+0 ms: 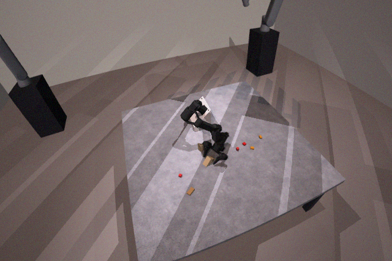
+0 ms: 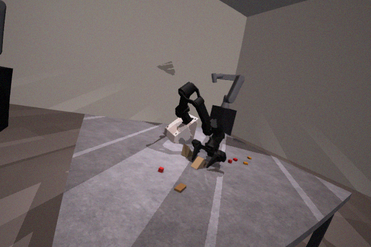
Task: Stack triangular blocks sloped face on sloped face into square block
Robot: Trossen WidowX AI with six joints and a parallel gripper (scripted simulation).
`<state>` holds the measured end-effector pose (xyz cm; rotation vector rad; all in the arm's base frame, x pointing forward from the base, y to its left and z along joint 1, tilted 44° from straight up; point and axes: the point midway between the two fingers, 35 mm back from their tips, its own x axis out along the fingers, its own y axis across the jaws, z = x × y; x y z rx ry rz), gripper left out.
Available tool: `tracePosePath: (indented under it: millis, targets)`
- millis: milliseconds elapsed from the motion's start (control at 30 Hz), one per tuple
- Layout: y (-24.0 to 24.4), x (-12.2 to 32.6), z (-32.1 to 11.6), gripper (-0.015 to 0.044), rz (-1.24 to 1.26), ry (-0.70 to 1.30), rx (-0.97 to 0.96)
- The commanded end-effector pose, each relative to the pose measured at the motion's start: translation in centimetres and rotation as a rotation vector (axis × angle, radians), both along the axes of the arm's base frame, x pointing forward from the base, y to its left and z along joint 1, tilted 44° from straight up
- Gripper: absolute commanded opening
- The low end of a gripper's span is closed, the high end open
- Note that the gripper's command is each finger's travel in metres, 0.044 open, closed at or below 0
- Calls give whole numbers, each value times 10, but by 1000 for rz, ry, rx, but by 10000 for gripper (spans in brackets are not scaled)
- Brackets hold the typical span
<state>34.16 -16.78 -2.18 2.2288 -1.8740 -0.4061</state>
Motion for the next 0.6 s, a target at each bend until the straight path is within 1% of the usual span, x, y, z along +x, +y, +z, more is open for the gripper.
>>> tracePosePath:
  millis: [0,233,467,567]
  targets:
    - [0,0,0,335,0,-1,0]
    - [0,0,0,151,0,-1,0]
    - [0,0,0,105,0,-1,0]
    - [0,0,0,26,0,-1,0]
